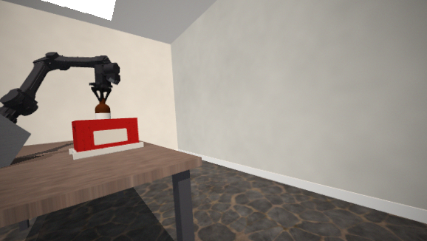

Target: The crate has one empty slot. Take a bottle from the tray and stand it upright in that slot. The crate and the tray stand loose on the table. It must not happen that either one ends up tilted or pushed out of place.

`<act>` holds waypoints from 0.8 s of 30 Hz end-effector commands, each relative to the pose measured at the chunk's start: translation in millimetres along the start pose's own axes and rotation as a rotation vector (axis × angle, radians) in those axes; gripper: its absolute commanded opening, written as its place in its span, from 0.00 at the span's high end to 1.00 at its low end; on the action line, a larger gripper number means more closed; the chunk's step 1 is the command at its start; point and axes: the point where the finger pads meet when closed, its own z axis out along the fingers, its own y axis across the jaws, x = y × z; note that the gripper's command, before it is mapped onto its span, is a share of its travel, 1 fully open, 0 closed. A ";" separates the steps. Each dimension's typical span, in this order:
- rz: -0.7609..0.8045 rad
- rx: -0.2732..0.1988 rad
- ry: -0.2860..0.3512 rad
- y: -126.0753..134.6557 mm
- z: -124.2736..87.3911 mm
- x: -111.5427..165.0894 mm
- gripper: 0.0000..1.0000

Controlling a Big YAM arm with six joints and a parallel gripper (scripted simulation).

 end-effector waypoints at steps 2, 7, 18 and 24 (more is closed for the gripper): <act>-0.019 -0.003 -0.045 7.6 -9.3 -2.1 1.00; -0.027 -0.002 -0.040 10.2 -6.4 -1.2 1.00; -0.025 -0.002 -0.031 9.5 2.4 1.2 1.00; -0.025 -0.003 -0.031 9.7 8.6 1.1 1.00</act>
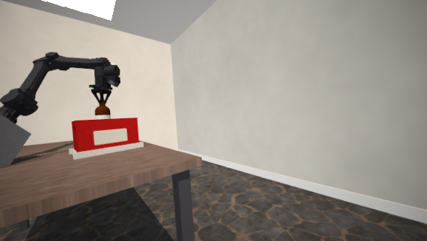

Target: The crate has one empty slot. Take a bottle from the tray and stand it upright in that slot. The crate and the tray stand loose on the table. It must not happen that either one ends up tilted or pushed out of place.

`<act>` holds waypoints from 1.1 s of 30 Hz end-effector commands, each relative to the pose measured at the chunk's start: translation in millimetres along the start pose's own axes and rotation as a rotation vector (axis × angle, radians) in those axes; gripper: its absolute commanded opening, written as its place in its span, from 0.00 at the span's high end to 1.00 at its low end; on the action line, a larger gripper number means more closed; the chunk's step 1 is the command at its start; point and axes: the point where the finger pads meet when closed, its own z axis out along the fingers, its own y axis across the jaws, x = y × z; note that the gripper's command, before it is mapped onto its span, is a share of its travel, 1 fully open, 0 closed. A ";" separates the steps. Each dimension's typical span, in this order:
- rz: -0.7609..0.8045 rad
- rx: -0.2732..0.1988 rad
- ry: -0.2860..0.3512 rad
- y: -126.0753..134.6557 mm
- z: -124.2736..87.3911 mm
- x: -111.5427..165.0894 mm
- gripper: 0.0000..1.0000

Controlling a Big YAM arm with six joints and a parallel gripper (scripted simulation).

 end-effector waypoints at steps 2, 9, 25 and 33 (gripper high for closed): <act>-0.019 -0.002 -0.032 9.5 -2.0 -0.5 1.00; -0.019 -0.003 -0.032 9.6 5.3 -0.6 1.00; -0.018 -0.003 -0.031 9.7 19.5 -1.1 1.00; -0.015 -0.003 -0.032 9.0 22.3 -3.2 1.00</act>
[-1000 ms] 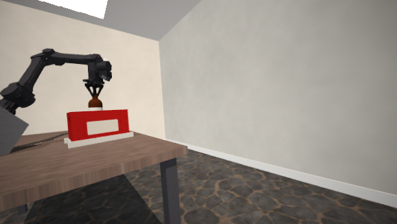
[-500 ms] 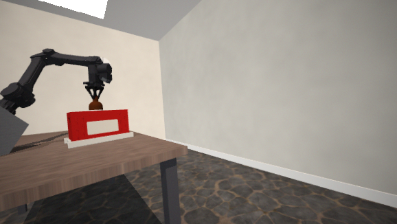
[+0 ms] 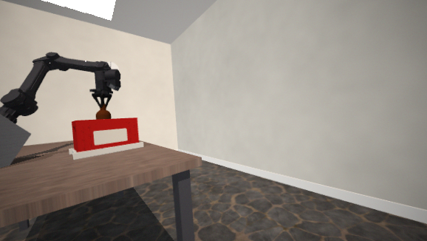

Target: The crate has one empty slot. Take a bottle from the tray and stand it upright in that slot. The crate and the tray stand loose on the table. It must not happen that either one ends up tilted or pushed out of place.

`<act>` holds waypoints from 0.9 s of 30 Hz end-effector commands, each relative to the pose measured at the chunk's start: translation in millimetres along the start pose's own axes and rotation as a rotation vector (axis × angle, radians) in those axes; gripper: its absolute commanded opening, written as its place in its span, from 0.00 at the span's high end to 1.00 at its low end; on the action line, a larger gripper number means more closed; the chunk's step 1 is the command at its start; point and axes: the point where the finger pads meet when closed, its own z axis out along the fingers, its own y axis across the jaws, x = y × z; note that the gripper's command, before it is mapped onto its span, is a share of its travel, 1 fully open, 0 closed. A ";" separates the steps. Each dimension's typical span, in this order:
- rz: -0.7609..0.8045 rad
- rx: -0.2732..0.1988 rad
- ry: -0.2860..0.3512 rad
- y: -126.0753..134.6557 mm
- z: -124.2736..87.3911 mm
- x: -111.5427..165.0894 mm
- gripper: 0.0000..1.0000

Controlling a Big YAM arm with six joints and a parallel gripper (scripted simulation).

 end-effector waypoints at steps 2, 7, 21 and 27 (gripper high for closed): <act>-0.015 -0.003 -0.022 8.6 -2.0 -3.6 1.00; -0.008 -0.004 -0.026 6.0 -3.4 -4.4 1.00; -0.008 -0.004 -0.026 6.0 -3.3 -4.4 1.00; -0.008 -0.004 -0.026 6.0 -3.3 -4.4 1.00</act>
